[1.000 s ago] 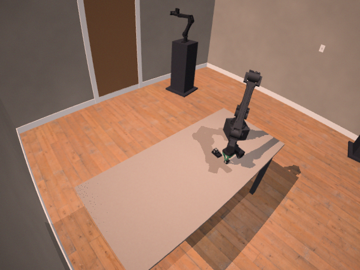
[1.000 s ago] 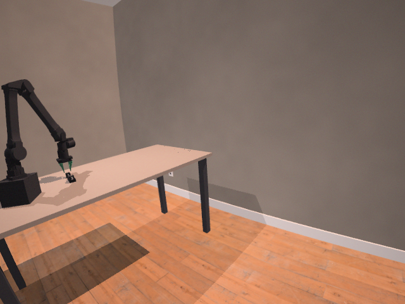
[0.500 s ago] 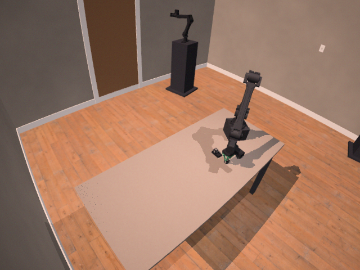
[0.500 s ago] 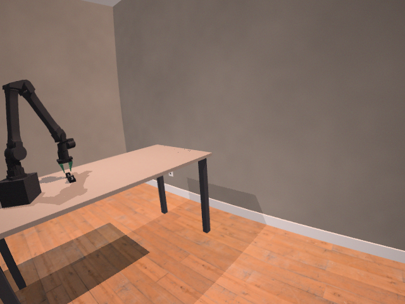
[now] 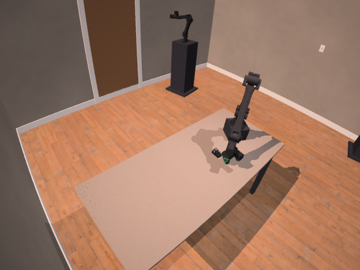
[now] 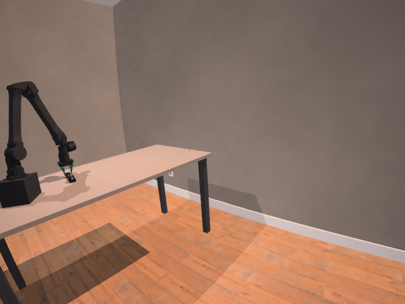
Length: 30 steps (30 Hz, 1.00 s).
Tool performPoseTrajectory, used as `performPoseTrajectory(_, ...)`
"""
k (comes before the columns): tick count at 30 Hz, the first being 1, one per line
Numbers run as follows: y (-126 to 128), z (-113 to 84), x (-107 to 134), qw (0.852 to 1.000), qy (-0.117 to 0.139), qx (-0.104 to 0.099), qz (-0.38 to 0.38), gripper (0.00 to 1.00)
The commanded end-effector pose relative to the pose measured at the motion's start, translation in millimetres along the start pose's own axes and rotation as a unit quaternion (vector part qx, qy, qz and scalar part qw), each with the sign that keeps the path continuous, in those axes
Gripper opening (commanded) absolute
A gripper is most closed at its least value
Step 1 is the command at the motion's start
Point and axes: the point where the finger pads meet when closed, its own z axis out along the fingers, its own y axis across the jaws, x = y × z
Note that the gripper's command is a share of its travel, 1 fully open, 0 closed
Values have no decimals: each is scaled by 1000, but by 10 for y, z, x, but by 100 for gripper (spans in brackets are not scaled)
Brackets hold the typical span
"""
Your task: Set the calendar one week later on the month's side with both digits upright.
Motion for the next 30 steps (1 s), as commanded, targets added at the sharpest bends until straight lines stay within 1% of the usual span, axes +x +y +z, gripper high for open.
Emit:
performPoseTrajectory(1, 15, 49, -24, 1000, -3, 1, 2, 44)
performPoseTrajectory(3, 13, 54, -25, 1000, -3, 2, 1, 44)
performPoseTrajectory(5, -15, 9, -45, 1000, -7, 8, 1, 44)
performPoseTrajectory(30, -18, 4, -47, 1000, -6, 7, 1, 44)
